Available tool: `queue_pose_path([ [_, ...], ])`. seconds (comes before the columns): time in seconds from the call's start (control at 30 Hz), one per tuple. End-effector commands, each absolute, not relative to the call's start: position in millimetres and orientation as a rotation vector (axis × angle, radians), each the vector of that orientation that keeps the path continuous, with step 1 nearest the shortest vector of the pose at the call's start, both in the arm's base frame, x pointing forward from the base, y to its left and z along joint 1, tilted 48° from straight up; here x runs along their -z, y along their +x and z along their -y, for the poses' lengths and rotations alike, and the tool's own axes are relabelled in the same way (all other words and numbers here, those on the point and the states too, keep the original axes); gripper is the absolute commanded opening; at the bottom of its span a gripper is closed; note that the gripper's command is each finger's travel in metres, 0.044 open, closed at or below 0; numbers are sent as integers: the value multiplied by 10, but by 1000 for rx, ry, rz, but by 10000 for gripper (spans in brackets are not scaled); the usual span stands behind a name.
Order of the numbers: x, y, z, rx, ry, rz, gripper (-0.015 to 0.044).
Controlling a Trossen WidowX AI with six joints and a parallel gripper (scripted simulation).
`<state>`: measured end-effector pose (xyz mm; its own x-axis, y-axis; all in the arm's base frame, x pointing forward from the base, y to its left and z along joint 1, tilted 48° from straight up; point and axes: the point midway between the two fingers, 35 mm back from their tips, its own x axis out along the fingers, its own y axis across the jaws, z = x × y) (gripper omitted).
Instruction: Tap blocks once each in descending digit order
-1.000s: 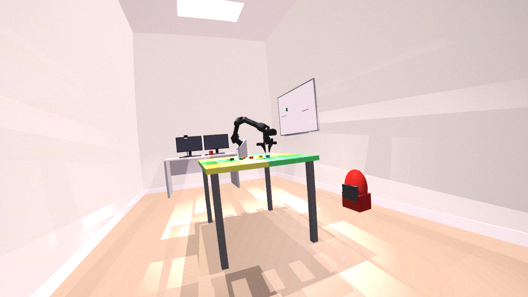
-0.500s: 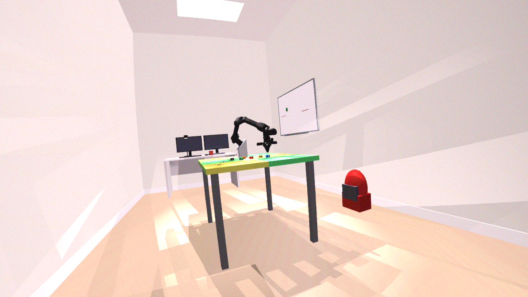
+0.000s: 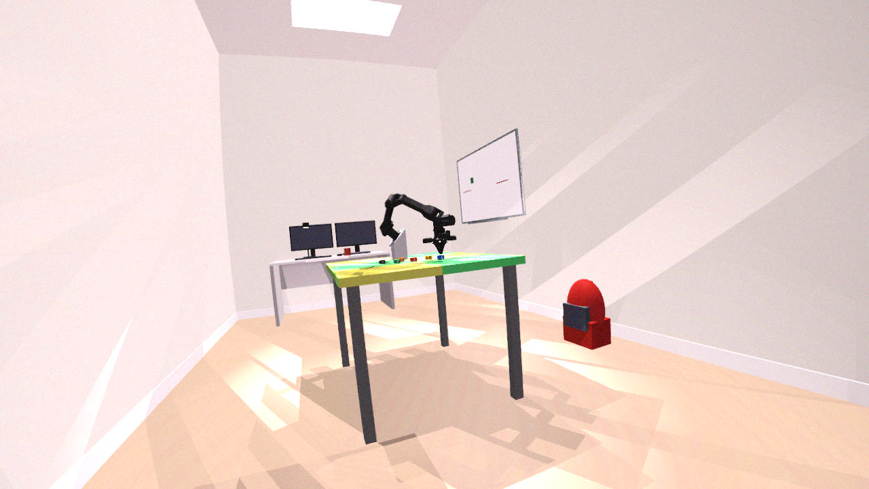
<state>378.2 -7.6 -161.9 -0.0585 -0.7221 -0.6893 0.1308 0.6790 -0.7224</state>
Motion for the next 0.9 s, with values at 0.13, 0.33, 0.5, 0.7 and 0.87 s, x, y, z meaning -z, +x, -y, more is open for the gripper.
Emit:
queue_pose_path([
  [0.13,1695,3722,147,752,-534,-1489,20],
  [0.33,1646,3756,100,751,-524,-1482,20],
  [0.5,1490,3746,-77,751,-532,-1490,20],
  [0.7,1153,3804,-456,747,-529,-1491,20],
  [0.87,938,3804,-676,747,-529,-1491,20],
])
